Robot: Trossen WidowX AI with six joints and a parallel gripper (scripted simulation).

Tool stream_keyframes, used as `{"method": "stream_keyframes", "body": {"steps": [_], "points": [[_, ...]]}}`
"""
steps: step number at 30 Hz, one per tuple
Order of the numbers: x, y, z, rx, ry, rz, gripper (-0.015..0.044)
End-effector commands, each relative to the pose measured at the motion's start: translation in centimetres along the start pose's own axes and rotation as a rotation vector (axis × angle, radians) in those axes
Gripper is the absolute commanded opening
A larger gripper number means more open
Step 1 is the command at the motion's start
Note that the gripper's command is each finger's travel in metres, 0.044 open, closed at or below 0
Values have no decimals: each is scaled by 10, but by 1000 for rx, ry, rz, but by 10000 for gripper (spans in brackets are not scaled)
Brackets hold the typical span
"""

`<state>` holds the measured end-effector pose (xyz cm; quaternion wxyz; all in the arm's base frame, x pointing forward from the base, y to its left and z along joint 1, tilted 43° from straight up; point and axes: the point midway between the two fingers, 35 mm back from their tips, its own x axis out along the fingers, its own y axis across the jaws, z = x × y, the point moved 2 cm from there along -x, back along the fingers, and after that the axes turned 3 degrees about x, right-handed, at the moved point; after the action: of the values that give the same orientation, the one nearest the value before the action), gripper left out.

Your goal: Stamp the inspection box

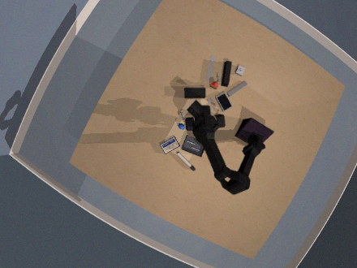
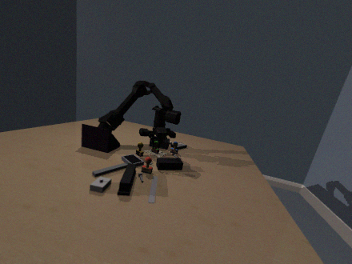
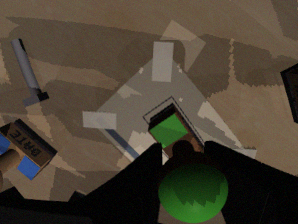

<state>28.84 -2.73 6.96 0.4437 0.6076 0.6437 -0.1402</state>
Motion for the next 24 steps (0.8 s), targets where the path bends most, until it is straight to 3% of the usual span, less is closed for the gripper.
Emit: {"method": "stream_keyframes", "body": {"steps": [1, 24], "points": [[1, 1, 0, 5, 2, 6, 0], [5, 1, -1, 5, 2, 8, 0]]}}
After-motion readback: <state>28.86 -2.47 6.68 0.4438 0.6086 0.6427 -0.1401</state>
